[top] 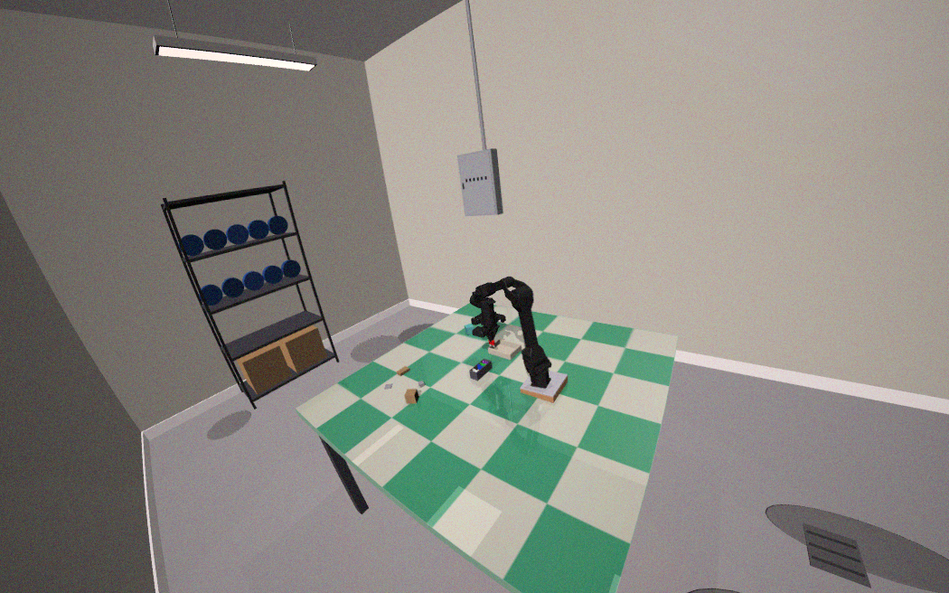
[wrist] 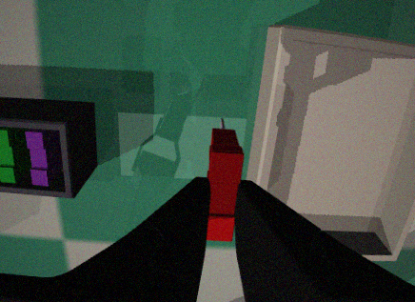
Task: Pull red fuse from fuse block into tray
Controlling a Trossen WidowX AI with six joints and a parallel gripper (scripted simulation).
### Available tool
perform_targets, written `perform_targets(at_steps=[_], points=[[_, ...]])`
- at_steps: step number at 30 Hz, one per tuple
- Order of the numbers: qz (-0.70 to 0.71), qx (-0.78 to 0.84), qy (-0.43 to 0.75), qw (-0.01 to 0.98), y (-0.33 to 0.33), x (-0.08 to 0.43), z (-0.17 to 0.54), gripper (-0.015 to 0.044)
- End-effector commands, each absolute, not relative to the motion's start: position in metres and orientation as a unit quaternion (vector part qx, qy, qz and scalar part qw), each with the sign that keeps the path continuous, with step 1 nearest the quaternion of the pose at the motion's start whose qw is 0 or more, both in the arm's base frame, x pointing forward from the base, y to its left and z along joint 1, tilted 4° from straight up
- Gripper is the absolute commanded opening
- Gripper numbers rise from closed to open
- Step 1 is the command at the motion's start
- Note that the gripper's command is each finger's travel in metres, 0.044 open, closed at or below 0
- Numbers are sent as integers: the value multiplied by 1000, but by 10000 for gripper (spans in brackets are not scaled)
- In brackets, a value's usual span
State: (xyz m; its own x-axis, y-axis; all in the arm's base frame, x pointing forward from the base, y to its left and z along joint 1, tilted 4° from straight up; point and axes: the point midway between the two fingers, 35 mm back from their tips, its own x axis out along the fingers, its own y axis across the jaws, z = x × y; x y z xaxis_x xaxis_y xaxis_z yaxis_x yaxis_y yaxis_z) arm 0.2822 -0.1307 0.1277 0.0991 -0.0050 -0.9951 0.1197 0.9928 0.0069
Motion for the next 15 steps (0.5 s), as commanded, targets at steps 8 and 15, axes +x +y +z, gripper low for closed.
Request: perform_targets(at_steps=[8, 15], points=[[-40, 42, 670, 740, -187, 265, 126, 0], [-41, 41, 670, 740, -205, 257, 125, 0]])
